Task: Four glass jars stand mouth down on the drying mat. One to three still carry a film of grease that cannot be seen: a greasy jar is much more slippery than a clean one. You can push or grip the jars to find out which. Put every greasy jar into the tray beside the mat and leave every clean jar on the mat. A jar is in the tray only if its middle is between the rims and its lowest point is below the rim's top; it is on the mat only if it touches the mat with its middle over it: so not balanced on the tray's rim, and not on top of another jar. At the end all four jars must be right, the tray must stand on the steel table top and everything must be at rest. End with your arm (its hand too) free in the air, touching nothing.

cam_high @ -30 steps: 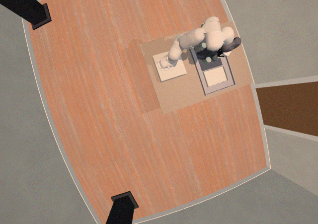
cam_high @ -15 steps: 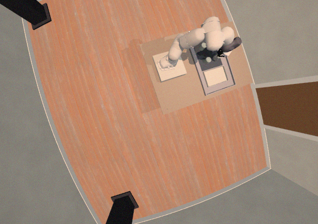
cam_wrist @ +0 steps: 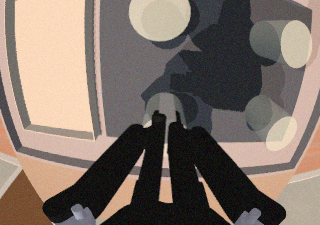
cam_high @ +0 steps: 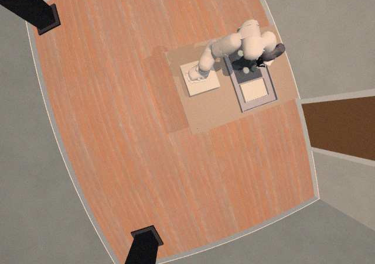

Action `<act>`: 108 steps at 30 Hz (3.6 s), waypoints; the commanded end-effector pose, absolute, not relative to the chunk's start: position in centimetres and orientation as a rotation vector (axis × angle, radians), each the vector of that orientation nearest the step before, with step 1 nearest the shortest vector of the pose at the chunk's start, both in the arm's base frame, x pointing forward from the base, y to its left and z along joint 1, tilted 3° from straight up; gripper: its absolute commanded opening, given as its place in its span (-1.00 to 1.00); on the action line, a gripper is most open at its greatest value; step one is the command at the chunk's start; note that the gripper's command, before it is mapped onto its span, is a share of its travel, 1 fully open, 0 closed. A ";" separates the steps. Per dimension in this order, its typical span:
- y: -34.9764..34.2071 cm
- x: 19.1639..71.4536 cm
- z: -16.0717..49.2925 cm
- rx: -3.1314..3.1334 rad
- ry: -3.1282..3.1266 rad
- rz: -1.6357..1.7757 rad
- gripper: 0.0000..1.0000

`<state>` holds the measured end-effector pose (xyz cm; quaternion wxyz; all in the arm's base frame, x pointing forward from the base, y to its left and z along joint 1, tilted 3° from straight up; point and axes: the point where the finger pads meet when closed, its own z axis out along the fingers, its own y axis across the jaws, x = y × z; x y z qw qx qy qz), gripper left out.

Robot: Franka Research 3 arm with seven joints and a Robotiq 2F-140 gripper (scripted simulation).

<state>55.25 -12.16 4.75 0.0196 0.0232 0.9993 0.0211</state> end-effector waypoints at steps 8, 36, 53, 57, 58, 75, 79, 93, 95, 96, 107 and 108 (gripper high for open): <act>-12.1 55.3 4.8 0.080 3.104 0.070 -1.00; -11.9 52.8 4.0 0.080 3.104 0.070 -1.00; -11.9 52.8 4.0 0.080 3.104 0.070 -1.00; -11.9 52.8 4.0 0.080 3.104 0.070 -1.00; -11.9 52.8 4.0 0.080 3.104 0.070 -1.00; -11.9 52.8 4.0 0.080 3.104 0.070 -1.00; -11.9 52.8 4.0 0.080 3.104 0.070 -1.00; -11.9 52.8 4.0 0.080 3.104 0.070 -1.00; -11.9 52.8 4.0 0.080 3.104 0.070 -1.00; -11.9 52.8 4.0 0.080 3.104 0.070 -1.00; -12.0 52.7 6.3 0.080 3.104 0.070 -1.00; -12.0 52.7 6.3 0.080 3.104 0.070 -1.00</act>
